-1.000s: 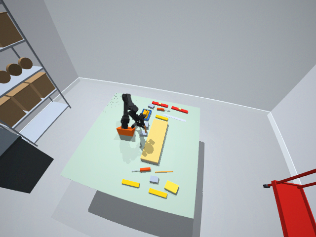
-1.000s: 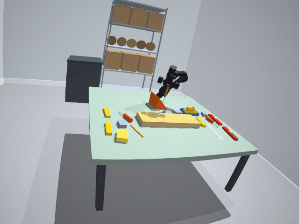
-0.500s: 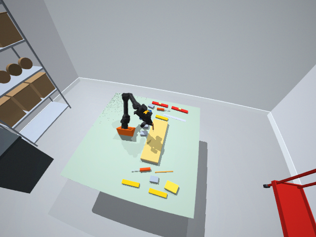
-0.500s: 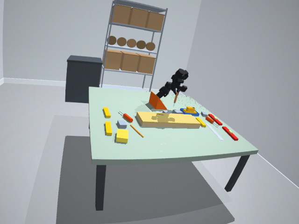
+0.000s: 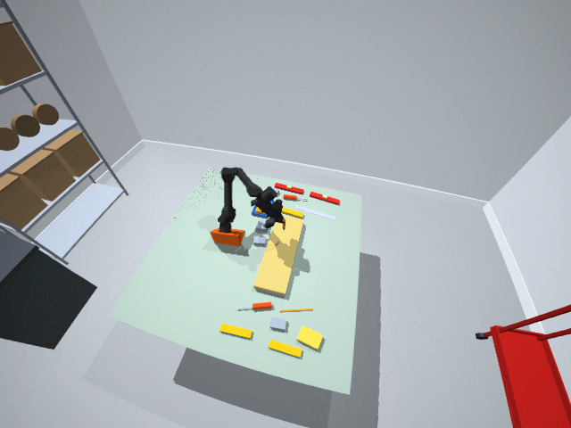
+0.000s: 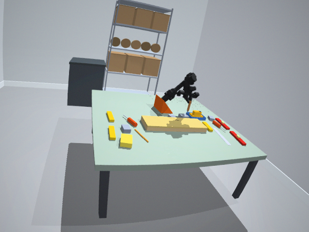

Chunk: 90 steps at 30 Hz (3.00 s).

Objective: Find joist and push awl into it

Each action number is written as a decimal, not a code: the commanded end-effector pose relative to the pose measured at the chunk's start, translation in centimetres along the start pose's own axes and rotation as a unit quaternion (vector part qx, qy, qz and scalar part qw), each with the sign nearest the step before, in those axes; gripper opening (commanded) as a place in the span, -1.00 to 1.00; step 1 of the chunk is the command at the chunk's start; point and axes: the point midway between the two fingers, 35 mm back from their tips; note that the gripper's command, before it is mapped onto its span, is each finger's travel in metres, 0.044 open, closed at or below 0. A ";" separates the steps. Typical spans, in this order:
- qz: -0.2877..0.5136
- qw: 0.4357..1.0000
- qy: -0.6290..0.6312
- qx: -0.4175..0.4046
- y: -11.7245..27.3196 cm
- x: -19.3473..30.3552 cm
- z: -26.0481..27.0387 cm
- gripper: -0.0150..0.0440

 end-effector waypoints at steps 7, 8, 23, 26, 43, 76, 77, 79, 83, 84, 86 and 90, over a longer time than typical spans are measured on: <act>-0.002 1.000 0.001 -0.003 -0.3 -0.1 0.2 -0.49; -0.002 1.000 0.001 -0.003 -0.3 -0.1 0.2 -0.49; -0.002 1.000 0.001 -0.003 -1.1 0.7 0.1 -0.49; -0.002 1.000 0.001 -0.003 -1.2 0.8 0.0 -0.49; -0.002 1.000 0.001 -0.003 -2.1 1.7 -0.1 -0.49; -0.002 1.000 0.001 -0.004 -4.5 4.4 -0.5 -0.49; -0.002 1.000 0.001 -0.004 -4.6 4.5 -0.5 -0.49; -0.002 1.000 0.001 -0.004 -4.8 4.7 -0.6 -0.49; -0.002 1.000 0.001 -0.004 -5.0 5.0 -0.6 -0.49; -0.002 1.000 0.001 -0.004 -5.0 5.0 -0.6 -0.49; -0.002 1.000 0.001 -0.004 -5.0 5.0 -0.6 -0.49; -0.002 1.000 0.001 -0.004 -5.0 5.0 -0.6 -0.49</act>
Point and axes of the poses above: the point midway between the two fingers, 35 mm back from their tips, its own y axis back along the fingers, its own z axis across the jaws, x = y × z, and after that the axes turned 10 degrees about -y, right-handed
